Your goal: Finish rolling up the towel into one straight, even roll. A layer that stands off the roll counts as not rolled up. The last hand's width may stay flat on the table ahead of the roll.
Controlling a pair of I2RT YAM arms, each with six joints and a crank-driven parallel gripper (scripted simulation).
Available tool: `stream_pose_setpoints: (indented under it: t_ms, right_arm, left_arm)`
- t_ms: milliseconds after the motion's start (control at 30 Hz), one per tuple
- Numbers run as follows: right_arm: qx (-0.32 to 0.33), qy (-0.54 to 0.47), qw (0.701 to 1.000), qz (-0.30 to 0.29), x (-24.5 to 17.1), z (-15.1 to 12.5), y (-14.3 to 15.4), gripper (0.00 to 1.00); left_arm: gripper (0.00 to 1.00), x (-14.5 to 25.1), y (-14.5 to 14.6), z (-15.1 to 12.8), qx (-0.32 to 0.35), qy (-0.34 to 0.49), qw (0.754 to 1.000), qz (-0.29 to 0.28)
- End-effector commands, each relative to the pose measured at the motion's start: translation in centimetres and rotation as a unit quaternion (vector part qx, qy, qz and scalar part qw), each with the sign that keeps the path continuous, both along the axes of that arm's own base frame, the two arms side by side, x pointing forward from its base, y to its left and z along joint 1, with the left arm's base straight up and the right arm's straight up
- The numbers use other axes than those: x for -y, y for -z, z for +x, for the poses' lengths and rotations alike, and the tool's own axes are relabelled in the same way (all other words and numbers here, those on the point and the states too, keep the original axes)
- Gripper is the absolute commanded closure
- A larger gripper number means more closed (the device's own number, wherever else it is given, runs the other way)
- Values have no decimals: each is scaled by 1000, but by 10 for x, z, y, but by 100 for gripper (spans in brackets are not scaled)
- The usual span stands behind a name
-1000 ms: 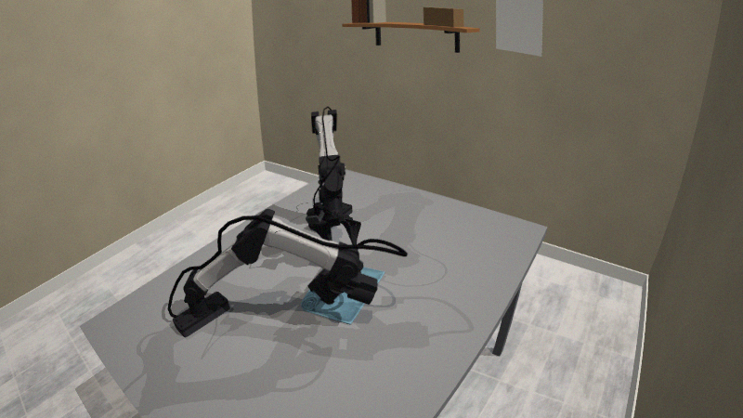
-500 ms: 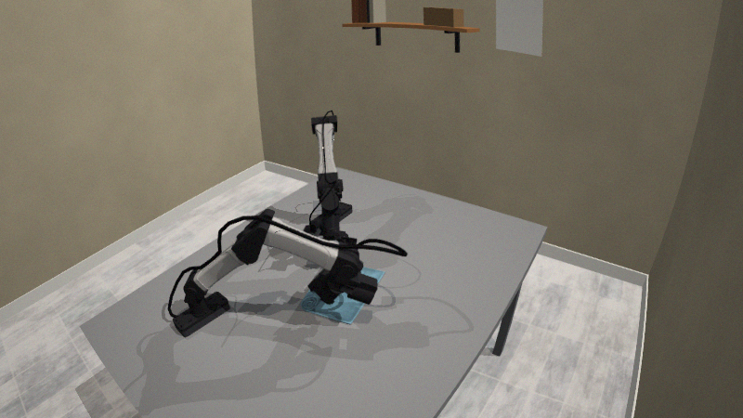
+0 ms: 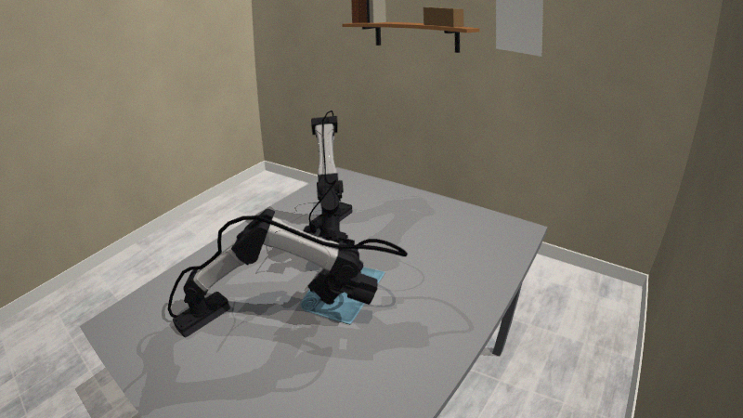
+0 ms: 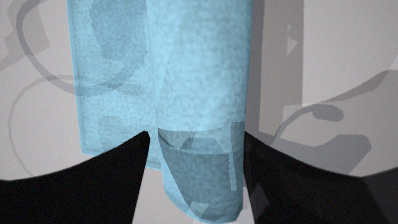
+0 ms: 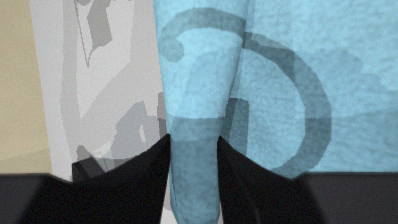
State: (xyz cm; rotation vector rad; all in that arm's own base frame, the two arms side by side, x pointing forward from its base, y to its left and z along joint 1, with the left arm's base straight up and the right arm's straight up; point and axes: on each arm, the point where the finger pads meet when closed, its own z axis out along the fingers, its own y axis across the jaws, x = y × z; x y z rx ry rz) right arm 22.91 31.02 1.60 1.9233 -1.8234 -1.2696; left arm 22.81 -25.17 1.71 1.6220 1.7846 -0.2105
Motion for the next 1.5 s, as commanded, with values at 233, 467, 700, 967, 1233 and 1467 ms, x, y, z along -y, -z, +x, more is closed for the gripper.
stream_pose_setpoints:
  t_ms: [233,467,700,967,1233,1467]
  right_arm:
    - [-15,-10,1000,-4,0,0,3,64]
    - [-15,-10,1000,-4,0,0,3,64]
    - [-15,-10,1000,-4,0,0,3,64]
    - [-15,-10,1000,-4,0,0,2,54]
    - [-15,-10,1000,-4,0,0,-5,35]
    - [-15,-10,1000,-4,0,0,-9,15]
  left_arm:
    - [52,6,-7,8,9,-7,1000,-10]
    - [56,6,-7,8,9,-7,1000,-10]
    - [58,6,-7,8,9,-7,1000,-10]
    - [60,6,-7,8,9,-7,1000,-10]
    - [60,6,-7,8,9,-7,1000,-10]
    - [60,6,-7,8,8,-7,1000,-10]
